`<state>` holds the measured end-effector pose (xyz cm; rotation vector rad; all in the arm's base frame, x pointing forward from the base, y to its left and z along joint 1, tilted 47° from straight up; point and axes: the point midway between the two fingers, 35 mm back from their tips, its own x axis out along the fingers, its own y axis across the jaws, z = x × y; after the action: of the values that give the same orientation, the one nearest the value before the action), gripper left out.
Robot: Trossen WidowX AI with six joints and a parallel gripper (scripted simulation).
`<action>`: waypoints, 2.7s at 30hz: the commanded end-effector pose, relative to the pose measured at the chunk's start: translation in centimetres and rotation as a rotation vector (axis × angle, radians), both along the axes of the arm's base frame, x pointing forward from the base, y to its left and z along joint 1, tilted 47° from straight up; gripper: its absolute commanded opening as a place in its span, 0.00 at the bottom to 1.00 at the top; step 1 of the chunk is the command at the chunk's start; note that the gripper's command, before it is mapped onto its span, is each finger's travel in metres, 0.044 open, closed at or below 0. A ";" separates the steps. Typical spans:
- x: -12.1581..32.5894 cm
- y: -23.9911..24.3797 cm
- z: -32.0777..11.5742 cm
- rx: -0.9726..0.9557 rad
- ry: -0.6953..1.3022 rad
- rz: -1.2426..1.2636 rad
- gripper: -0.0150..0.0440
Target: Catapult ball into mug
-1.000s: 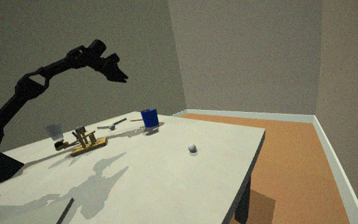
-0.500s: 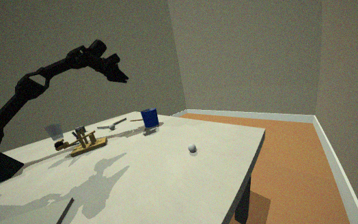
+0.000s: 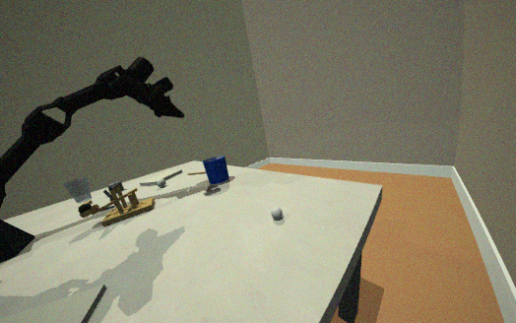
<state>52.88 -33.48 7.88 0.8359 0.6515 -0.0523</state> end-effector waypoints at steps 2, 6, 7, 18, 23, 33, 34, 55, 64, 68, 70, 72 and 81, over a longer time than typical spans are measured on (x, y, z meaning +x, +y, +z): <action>0.1 0.0 0.1 0.004 -0.003 0.000 0.25; 0.1 0.0 0.1 0.004 -0.003 0.000 0.25; 0.1 0.0 0.1 0.004 -0.003 0.000 0.25; -0.9 3.4 -0.1 -0.165 0.068 0.133 0.25; -1.7 5.4 -0.2 -0.255 0.111 0.220 0.25; -3.9 9.5 -0.5 -0.425 0.195 0.419 0.25; -4.2 9.9 -0.5 -0.441 0.203 0.441 0.25; -11.5 17.0 -1.3 -0.714 0.353 0.913 0.25; -15.7 19.7 -1.5 -0.819 0.390 1.182 0.25; -17.8 20.8 -1.7 -0.857 0.400 1.309 0.25; -18.8 21.3 -1.7 -0.874 0.403 1.374 0.25; -19.9 21.8 -1.8 -0.890 0.406 1.440 0.25; -24.9 23.8 -2.0 -0.941 0.401 1.749 0.25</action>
<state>29.79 -10.32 6.02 -0.7768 1.3700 0.9180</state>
